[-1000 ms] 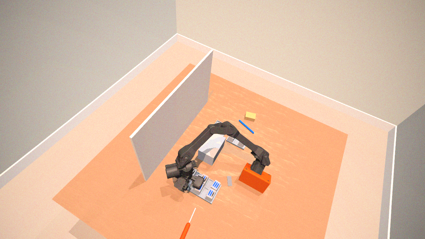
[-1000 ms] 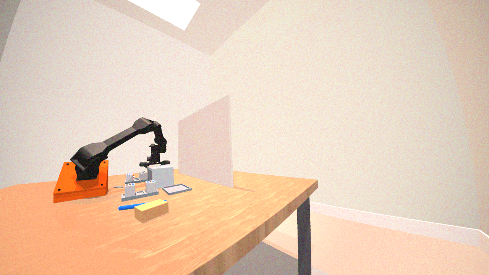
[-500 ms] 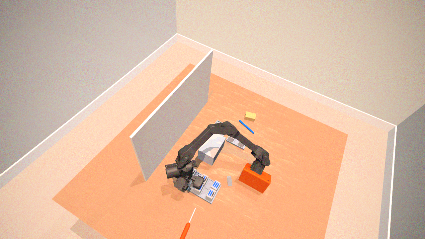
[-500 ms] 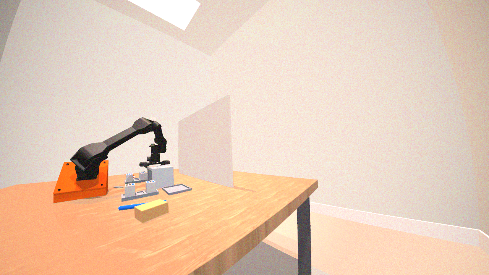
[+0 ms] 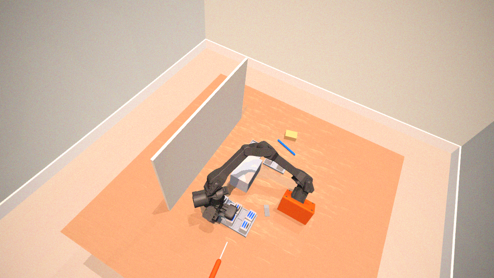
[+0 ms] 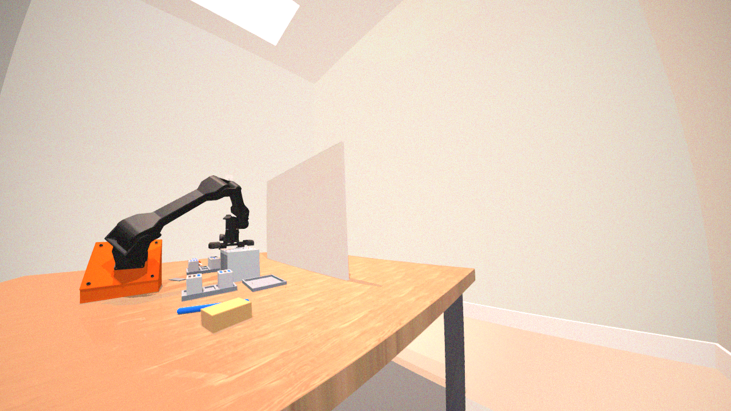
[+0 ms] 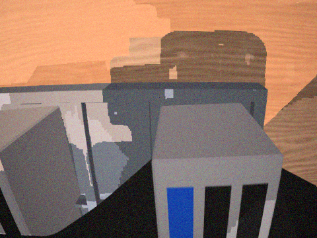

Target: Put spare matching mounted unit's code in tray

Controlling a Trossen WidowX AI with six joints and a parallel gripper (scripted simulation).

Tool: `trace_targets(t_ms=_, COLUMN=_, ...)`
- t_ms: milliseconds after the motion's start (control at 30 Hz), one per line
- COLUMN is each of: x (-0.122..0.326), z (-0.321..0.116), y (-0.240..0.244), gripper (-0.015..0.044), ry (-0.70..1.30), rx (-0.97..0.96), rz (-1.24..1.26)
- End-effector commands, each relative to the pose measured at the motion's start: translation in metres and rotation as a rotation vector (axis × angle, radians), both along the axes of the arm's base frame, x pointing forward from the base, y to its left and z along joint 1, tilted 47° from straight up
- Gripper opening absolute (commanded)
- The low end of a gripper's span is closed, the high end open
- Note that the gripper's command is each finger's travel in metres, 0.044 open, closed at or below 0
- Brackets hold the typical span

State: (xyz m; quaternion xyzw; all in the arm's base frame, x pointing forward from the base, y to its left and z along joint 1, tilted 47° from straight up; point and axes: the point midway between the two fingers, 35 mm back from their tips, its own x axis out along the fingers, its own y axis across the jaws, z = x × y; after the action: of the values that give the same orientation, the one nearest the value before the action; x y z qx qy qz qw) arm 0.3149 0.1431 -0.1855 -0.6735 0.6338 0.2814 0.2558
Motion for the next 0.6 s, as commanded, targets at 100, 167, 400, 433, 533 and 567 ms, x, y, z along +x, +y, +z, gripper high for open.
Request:
trace_targets(t_ms=100, x=0.000, z=0.000, y=0.000, gripper=0.0000, ry=0.000, rx=0.000, rz=0.000)
trace_targets(t_ms=167, x=0.000, z=0.000, y=0.000, gripper=0.0000, ry=0.000, rx=0.000, rz=0.000)
trace_targets(t_ms=400, x=0.001, z=0.015, y=0.017, gripper=0.0000, ry=0.001, rx=0.001, rz=0.002)
trace_targets(t_ms=433, x=0.001, z=0.020, y=0.022, gripper=0.0000, ry=0.002, rx=0.001, rz=0.003)
trace_targets(t_ms=533, x=-0.001, z=0.034, y=0.036, gripper=0.0000, ry=0.003, rx=0.001, rz=0.004)
trace_targets(t_ms=567, x=-0.001, z=0.039, y=0.041, gripper=0.0000, ry=0.003, rx=0.000, rz=0.005)
